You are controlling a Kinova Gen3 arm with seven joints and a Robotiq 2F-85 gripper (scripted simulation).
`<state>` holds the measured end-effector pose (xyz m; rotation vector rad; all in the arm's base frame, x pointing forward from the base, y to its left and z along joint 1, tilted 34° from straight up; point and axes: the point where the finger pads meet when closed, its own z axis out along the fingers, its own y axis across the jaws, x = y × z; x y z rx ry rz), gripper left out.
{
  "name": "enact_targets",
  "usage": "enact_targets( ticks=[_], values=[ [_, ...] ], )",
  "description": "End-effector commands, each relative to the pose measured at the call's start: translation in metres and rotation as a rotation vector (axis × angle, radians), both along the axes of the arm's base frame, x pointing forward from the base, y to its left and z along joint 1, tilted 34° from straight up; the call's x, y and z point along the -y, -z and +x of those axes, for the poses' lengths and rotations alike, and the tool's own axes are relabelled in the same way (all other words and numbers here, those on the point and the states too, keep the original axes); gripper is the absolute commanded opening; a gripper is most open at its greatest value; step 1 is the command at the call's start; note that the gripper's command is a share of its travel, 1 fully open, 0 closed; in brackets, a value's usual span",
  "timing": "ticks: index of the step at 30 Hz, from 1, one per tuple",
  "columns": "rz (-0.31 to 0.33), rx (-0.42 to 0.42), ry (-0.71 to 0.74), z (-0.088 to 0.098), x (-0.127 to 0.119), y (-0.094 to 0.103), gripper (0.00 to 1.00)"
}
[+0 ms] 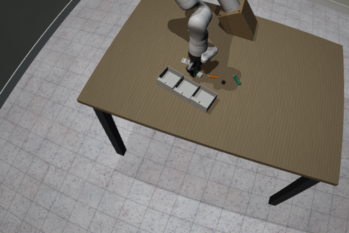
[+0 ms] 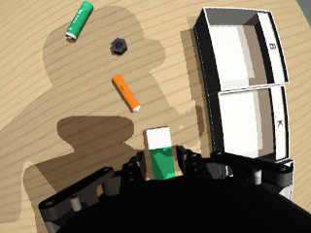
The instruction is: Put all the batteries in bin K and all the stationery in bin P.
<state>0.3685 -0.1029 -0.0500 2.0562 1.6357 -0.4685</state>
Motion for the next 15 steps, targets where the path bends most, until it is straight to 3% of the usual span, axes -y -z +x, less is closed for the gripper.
enact_targets(
  ticks=[1, 7, 8, 15],
  values=[
    [0.0, -0.001, -0.001, -0.0001, -0.0004, 0.0004, 0.38],
    [0.0, -0.001, -0.001, 0.0005, -0.0004, 0.0004, 0.38],
    [0.0, -0.001, -0.001, 0.0005, -0.0004, 0.0004, 0.19],
    [0.0, -0.001, -0.001, 0.0005, -0.0004, 0.0004, 0.19]
  ],
)
